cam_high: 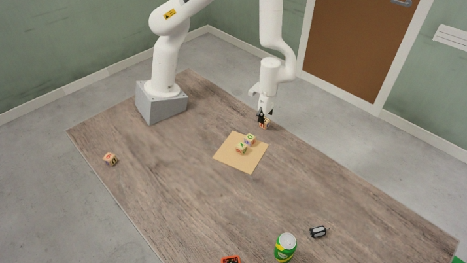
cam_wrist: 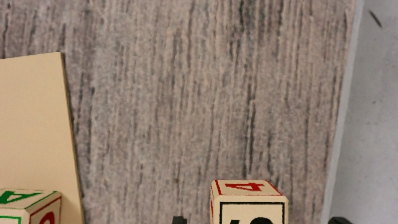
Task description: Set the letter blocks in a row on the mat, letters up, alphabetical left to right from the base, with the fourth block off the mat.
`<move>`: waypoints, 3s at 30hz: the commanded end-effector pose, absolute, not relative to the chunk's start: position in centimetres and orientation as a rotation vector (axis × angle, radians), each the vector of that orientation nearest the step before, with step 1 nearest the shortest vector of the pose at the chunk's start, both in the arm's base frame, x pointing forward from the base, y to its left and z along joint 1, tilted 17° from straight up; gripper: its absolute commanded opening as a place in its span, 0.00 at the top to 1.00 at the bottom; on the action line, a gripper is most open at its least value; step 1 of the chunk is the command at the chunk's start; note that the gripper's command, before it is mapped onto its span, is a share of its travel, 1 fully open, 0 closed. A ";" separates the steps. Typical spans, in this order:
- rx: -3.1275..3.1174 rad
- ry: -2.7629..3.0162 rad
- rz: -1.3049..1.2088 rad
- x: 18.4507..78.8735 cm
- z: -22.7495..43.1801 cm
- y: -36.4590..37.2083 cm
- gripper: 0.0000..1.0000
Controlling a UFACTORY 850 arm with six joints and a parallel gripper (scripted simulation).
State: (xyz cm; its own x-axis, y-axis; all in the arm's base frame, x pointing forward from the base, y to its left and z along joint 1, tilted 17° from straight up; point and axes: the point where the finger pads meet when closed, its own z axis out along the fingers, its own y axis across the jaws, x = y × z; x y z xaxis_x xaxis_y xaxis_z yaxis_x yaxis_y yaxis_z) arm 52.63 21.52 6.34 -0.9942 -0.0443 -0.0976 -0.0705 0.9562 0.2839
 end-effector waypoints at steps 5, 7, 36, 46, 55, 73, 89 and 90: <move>-0.089 3.015 0.444 52.8 6.2 21.6 0.16; -0.089 3.015 0.444 52.8 6.0 21.7 0.16; -0.089 3.016 0.444 53.1 1.8 22.9 0.16; -0.089 3.016 0.444 53.1 1.8 22.9 0.16; -0.089 3.016 0.444 53.1 1.8 22.9 0.16; -0.089 3.016 0.444 53.1 1.8 22.9 0.38; -0.089 3.016 0.444 53.1 1.8 22.9 0.59; -0.089 3.016 0.444 53.1 1.8 22.9 0.59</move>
State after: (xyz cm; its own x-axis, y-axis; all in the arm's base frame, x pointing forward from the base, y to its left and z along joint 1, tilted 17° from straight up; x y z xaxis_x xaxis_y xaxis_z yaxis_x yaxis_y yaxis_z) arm 53.03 22.92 1.73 -0.9942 -0.0443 -0.0977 -0.0705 0.9562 0.2840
